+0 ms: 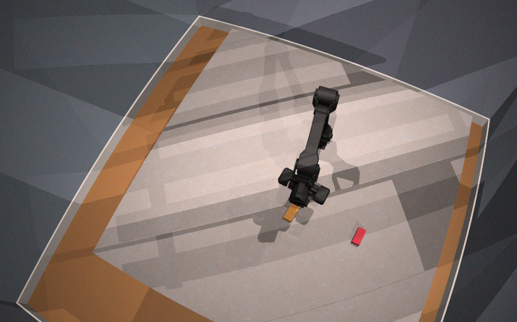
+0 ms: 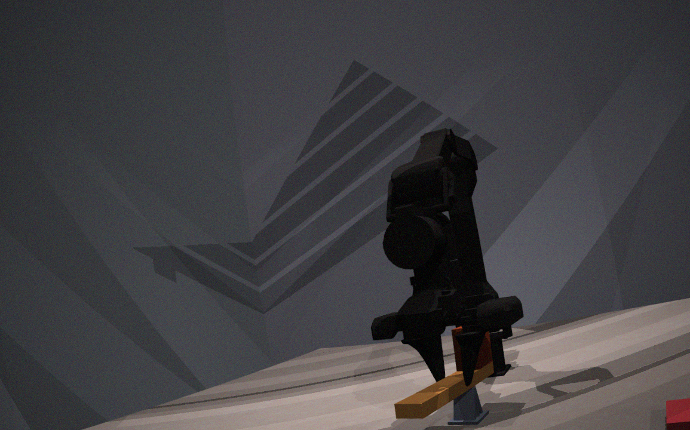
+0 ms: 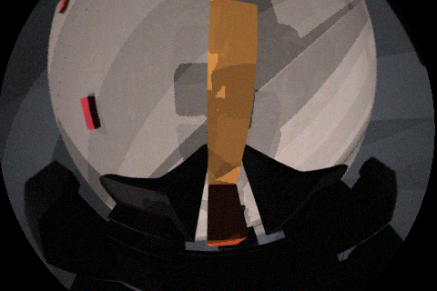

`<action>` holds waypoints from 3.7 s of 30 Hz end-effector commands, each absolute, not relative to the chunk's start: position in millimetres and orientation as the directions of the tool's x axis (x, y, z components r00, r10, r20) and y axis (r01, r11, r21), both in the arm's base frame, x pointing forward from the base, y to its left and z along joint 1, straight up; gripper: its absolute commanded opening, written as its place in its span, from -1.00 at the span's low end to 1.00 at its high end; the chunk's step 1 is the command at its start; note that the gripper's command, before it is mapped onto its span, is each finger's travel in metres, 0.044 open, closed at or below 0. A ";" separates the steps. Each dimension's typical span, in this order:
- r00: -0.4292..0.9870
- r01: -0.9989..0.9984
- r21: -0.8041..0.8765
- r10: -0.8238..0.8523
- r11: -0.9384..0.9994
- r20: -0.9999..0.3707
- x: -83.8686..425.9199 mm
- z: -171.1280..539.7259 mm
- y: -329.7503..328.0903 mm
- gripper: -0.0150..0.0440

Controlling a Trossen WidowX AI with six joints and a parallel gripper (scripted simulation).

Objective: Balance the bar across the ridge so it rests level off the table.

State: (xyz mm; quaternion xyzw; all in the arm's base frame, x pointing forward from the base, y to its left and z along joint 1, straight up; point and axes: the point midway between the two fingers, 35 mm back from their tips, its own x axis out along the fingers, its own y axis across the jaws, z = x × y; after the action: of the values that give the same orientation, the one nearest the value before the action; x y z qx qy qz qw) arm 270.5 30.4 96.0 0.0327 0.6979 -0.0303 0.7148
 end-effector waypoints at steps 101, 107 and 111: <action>0.028 0.090 0.006 0.003 0.996 -1.000 271.6 93.9 30.4 -0.49; 0.028 0.090 0.006 0.003 0.996 -1.000 271.6 93.9 30.4 -0.49; 0.028 0.090 0.006 0.003 0.996 -1.000 271.6 93.9 30.4 -0.14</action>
State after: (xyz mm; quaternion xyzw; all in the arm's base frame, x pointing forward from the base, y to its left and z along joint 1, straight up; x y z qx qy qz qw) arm 271.6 30.4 93.9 0.0333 0.6964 -0.0302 0.7163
